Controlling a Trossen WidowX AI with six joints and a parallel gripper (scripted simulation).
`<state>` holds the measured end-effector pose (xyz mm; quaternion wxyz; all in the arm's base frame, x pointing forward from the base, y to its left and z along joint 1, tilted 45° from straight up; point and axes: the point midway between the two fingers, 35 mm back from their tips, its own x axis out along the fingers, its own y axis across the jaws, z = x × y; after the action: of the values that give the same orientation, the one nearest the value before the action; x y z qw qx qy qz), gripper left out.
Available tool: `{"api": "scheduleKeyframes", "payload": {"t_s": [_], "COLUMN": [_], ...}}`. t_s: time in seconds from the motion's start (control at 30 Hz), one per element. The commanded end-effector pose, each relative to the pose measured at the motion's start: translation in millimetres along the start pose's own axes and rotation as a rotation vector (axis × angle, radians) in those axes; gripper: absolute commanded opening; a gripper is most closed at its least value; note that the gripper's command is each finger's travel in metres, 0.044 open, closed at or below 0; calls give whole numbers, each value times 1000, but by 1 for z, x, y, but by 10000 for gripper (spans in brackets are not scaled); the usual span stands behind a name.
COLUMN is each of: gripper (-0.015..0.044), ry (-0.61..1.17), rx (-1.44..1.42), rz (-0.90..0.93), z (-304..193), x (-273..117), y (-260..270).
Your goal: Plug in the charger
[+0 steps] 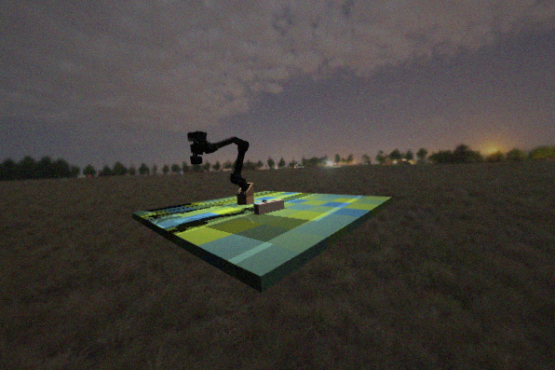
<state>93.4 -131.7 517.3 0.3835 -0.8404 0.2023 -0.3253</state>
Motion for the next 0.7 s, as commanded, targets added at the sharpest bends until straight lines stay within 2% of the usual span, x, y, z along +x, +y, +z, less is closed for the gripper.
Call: {"api": "scheduleKeyframes", "payload": {"t_s": [0.0, 0.03, 0.67], "gripper": [426, 440, 440], "ry": [0, 1, 13], "rx": [5, 22, 622], "rz": [0, 0, 61], "z": [0, -1, -12], "x": [0, 1, 31], "y": [0, 2, 62]}}
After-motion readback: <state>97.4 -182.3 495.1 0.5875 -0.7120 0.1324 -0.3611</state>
